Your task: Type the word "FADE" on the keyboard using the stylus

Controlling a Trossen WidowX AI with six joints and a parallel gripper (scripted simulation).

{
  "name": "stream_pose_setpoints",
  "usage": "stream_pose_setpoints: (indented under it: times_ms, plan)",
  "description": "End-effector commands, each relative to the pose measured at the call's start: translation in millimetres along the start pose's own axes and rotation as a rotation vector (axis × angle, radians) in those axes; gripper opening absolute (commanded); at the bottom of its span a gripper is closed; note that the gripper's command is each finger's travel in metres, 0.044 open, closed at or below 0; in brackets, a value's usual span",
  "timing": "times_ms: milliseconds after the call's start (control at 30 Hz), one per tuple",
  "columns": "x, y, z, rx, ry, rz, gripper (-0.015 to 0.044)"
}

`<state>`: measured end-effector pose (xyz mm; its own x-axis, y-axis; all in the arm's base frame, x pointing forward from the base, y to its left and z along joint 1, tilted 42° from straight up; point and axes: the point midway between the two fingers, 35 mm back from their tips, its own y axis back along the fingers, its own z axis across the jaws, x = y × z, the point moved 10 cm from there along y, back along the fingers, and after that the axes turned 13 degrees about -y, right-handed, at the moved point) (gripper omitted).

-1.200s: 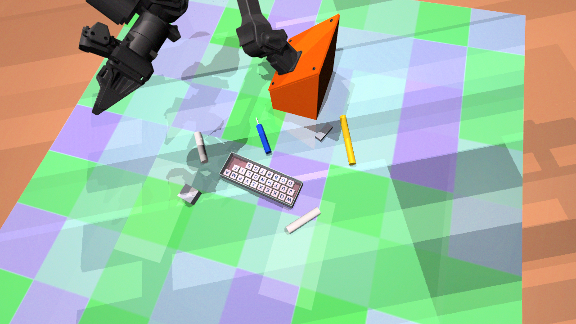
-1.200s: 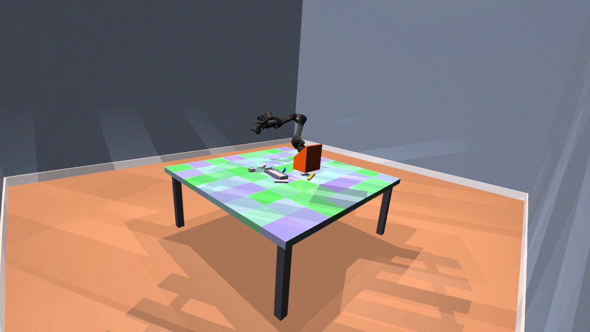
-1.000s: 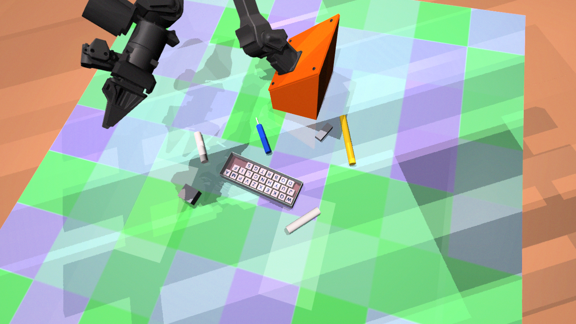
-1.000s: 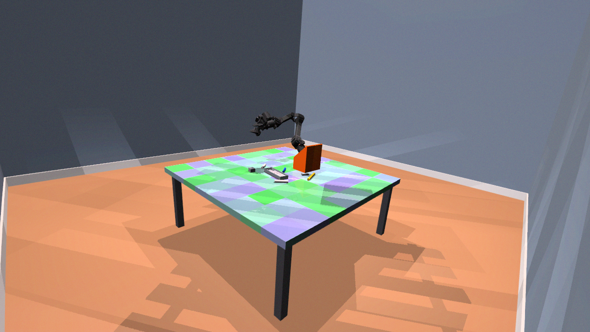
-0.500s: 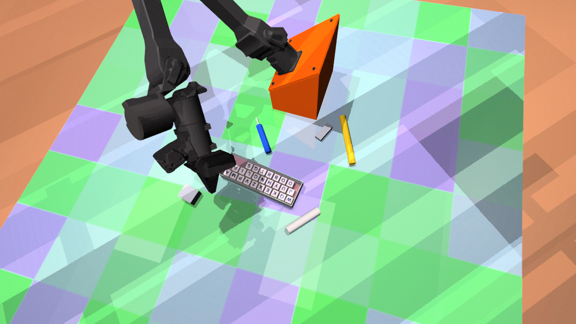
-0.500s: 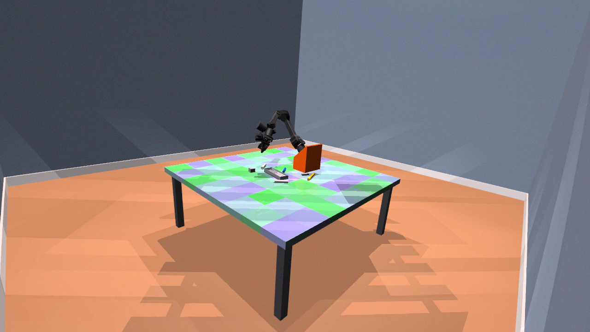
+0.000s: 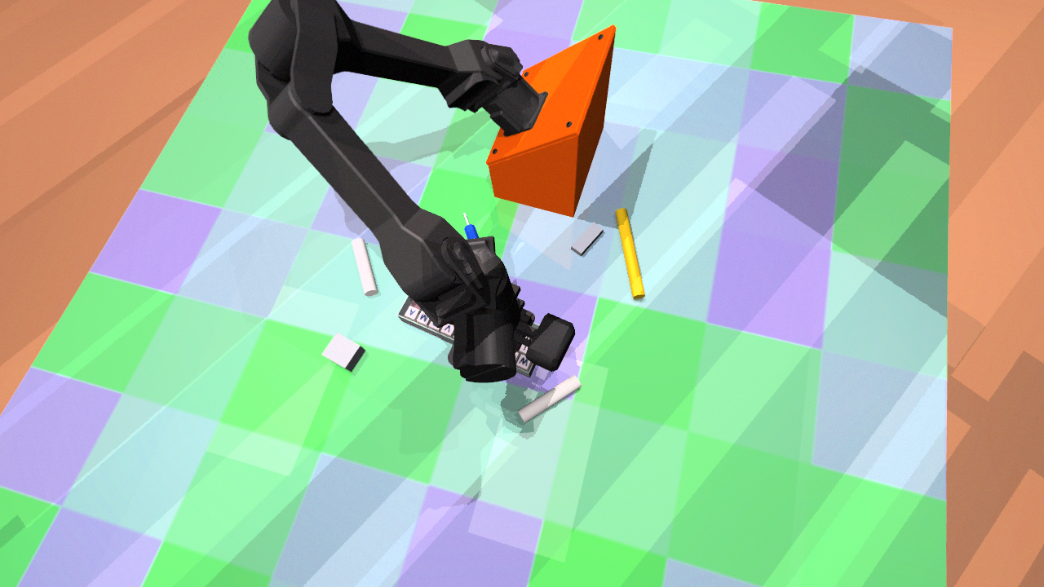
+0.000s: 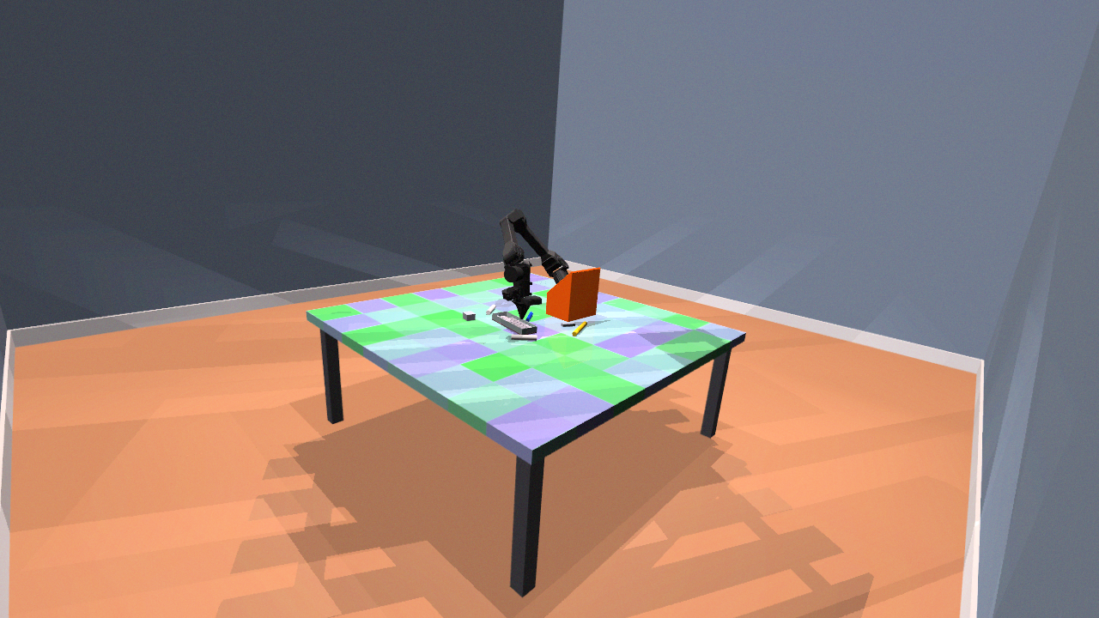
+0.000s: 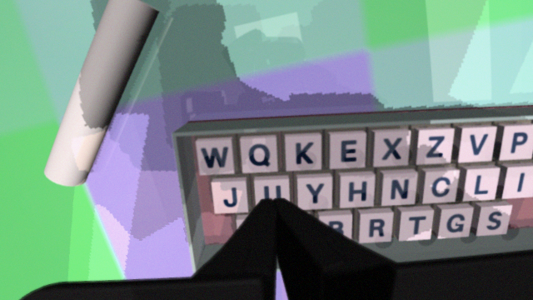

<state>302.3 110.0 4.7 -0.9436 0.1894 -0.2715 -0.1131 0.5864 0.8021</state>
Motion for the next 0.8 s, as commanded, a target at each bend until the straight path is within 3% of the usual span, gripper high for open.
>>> stream_pose_setpoints:
  times_ms: [0,333,533,767]
  plan:
    - [11,-11,12,0.090,0.041,0.007,0.0000]
    - [10,-11,10,0.090,0.041,0.007,0.0000]
    - [-8,-6,-54,0.094,0.042,0.007,0.0000]
    - [-8,-5,-56,0.095,0.042,0.007,0.0000]
